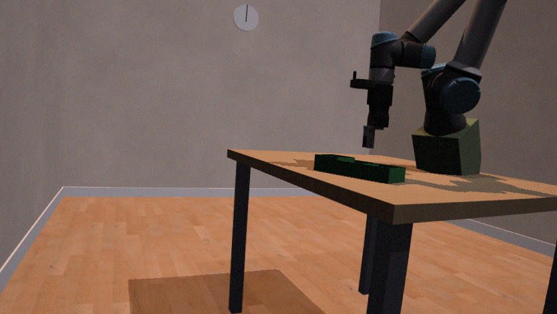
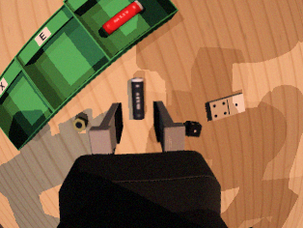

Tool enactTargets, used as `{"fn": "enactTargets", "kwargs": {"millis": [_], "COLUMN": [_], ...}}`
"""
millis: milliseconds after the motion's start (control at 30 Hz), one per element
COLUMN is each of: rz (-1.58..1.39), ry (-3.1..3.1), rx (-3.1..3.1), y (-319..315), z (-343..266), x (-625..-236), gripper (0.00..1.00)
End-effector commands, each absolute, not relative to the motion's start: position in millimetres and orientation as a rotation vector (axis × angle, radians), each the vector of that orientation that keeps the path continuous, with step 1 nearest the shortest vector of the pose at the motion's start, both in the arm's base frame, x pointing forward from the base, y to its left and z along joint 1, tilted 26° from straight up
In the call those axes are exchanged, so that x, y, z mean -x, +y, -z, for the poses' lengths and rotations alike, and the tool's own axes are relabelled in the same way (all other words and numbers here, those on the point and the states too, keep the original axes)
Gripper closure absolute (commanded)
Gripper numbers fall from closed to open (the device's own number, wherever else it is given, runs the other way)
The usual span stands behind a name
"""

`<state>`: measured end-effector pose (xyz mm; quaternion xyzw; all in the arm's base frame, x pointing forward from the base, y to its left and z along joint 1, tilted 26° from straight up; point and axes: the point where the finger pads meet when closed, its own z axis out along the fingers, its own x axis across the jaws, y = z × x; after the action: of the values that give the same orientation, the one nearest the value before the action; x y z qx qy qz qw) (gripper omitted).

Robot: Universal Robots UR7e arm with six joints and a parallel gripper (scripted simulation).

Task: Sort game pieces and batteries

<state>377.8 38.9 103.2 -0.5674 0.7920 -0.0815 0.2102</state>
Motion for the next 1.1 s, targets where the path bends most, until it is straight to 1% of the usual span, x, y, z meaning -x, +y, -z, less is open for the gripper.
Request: {"fn": "enactTargets", "kwargs": {"millis": [0,433,1067], "rz": [0.228,0.228,0.227], "ry": [2.201,2.201,2.201], "rx": [1.577,1.577,1.577], "y": [39,39,45], "z": [-104,-104,-48], "x": [-378,-378,-406], "gripper": [0.4,0.4,0.4]}}
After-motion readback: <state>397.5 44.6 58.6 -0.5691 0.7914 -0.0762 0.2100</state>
